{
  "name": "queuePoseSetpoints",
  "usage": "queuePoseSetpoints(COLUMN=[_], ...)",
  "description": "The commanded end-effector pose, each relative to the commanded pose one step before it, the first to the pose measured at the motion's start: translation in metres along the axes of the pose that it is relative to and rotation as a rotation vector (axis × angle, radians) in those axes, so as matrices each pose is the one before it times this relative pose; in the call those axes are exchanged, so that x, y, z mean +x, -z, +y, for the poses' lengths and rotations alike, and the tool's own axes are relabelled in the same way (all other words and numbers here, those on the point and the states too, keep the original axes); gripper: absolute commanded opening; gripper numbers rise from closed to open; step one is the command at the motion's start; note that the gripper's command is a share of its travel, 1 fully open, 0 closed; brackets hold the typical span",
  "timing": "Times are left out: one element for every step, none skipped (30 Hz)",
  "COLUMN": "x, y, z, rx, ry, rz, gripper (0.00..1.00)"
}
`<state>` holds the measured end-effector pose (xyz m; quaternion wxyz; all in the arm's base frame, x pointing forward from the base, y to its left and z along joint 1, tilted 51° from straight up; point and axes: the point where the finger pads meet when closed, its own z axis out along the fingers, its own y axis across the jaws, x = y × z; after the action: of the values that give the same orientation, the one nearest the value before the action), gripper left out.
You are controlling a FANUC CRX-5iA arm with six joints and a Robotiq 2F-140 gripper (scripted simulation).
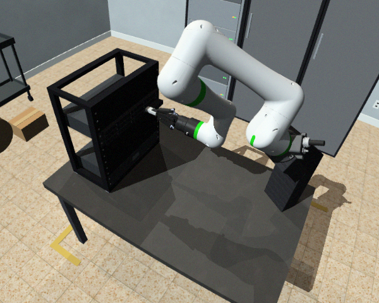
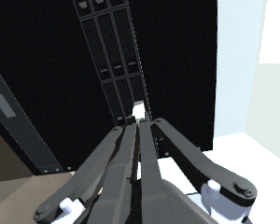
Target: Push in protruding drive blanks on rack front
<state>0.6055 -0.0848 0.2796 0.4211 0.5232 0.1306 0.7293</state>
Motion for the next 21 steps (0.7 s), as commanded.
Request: queuePoseSetpoints(x=[-0.00010, 0.00000, 0.00000, 0.00000, 0.00000, 0.00000, 0.00000, 0.00000, 0.00000, 0.00000, 0.00000, 0.00000, 0.00000, 0.00000, 0.00000, 0.00000, 0.00000, 0.00000, 0.00001, 0.00000, 0.00000], y=[-0.00016, 0.00000, 0.00000, 0.00000, 0.00000, 0.00000, 0.00000, 0.00000, 0.00000, 0.00000, 0.00000, 0.00000, 0.00000, -0.00006, -0.00038, 0.00000, 0.00000, -0.00083, -0.00126, -0.00158, -0.00170], z=[0.00064, 0.00000, 0.00000, 0.00000, 0.00000, 0.00000, 0.00000, 0.00000, 0.00000, 0.00000, 0.00000, 0.00000, 0.00000, 0.00000, 0.00000, 0.00000, 0.00000, 0.00001, 0.00001, 0.00001, 0.00001], rx=[-0.00110, 0.00000, 0.00000, 0.00000, 0.00000, 0.00000, 0.00000, 0.00000, 0.00000, 0.00000, 0.00000, 0.00000, 0.00000, 0.00000, 0.00000, 0.00000, 0.00000, 0.00000, 0.00000, 0.00000, 0.00000], ry=[0.00051, 0.00000, 0.00000, 0.00000, 0.00000, 0.00000, 0.00000, 0.00000, 0.00000, 0.00000, 0.00000, 0.00000, 0.00000, 0.00000, 0.00000, 0.00000, 0.00000, 0.00000, -0.00001, 0.00000, 0.00000], rz=[0.00010, 0.00000, 0.00000, 0.00000, 0.00000, 0.00000, 0.00000, 0.00000, 0.00000, 0.00000, 0.00000, 0.00000, 0.00000, 0.00000, 0.00000, 0.00000, 0.00000, 0.00000, 0.00000, 0.00000, 0.00000], gripper=[0.10, 0.10, 0.10, 0.10, 0.10, 0.10, 0.10, 0.10, 0.10, 0.10, 0.10, 0.10, 0.10, 0.10, 0.10, 0.10, 0.10, 0.10, 0.10, 0.10, 0.10])
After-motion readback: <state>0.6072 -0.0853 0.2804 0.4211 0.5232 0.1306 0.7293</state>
